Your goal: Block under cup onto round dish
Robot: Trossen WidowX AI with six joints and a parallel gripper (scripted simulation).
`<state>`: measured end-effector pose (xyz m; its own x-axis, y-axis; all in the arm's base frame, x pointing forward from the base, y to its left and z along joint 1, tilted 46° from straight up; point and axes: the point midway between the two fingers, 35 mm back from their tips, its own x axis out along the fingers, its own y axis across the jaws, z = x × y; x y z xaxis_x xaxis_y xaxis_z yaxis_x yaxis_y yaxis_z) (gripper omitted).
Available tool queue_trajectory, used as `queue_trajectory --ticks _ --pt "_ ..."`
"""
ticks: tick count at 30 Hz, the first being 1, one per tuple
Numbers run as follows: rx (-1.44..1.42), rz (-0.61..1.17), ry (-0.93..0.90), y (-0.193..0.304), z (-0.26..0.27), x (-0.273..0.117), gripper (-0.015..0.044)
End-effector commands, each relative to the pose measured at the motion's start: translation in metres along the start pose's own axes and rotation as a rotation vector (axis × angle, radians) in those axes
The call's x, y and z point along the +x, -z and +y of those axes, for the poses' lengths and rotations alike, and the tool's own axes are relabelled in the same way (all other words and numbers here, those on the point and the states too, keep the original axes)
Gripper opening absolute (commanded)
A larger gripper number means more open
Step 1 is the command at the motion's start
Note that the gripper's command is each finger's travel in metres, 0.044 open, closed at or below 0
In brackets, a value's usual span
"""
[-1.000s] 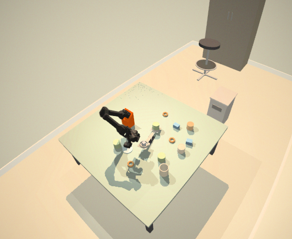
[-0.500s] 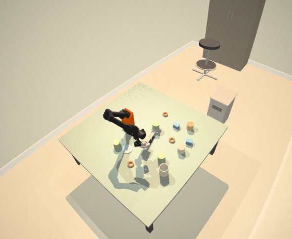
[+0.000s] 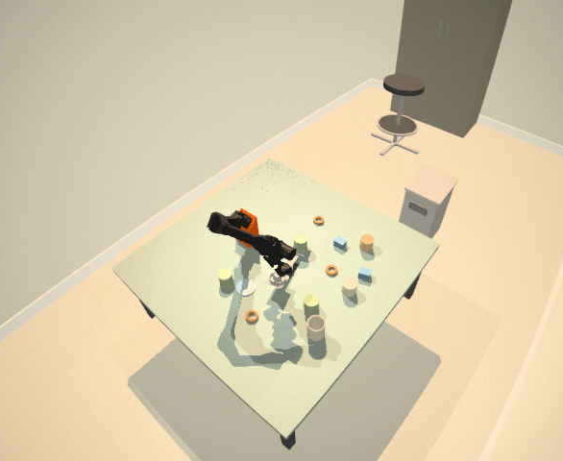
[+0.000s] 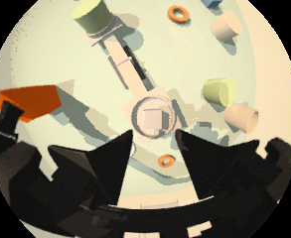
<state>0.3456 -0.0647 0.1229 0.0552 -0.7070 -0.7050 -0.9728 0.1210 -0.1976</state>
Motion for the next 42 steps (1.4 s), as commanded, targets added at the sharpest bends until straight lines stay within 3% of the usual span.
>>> queue_trajectory --ticks 1,34,38,42 --pt "-0.034 0.009 -0.004 -0.003 -0.001 0.001 0.0260" --pt "-0.033 0.011 -0.003 -0.002 -0.001 0.053 0.0260" --pt "-0.033 0.011 -0.003 -0.002 -0.001 0.053 0.0155" --pt "-0.033 0.011 -0.003 -0.002 -0.001 0.053 0.0128"
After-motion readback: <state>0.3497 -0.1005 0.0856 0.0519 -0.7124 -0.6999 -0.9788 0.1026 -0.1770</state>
